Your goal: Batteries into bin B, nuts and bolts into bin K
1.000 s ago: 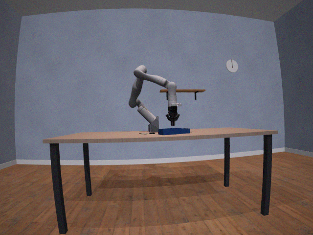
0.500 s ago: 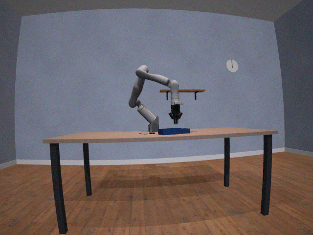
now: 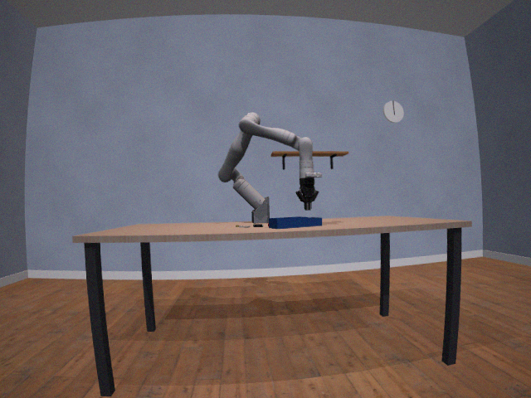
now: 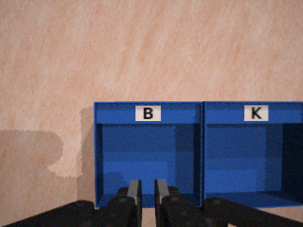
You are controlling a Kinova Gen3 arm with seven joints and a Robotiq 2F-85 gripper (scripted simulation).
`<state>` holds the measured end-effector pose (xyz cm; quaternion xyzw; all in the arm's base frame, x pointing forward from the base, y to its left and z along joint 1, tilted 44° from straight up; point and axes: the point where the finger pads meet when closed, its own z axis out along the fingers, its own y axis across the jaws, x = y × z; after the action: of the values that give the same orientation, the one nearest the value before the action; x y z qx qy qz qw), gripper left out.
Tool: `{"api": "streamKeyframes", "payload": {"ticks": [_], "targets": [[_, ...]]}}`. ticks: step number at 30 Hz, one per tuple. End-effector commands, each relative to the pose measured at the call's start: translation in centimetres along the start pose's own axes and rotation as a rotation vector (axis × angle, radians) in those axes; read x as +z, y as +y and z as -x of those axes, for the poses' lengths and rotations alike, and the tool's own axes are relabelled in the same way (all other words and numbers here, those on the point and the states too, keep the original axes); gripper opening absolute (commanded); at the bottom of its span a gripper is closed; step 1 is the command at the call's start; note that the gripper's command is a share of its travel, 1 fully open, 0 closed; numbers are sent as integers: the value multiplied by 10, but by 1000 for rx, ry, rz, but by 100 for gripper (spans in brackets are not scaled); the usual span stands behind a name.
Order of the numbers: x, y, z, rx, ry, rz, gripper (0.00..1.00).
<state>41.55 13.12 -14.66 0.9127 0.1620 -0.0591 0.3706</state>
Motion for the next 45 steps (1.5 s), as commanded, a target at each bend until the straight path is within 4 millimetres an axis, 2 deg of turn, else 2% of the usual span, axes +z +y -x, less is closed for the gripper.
{"api": "streamKeyframes", "payload": {"ticks": [1, 25, 45], "targets": [[0, -2, 0, -3, 1, 1, 9], [59, -2, 0, -3, 1, 1, 9], [60, -2, 0, -3, 1, 1, 9]]}}
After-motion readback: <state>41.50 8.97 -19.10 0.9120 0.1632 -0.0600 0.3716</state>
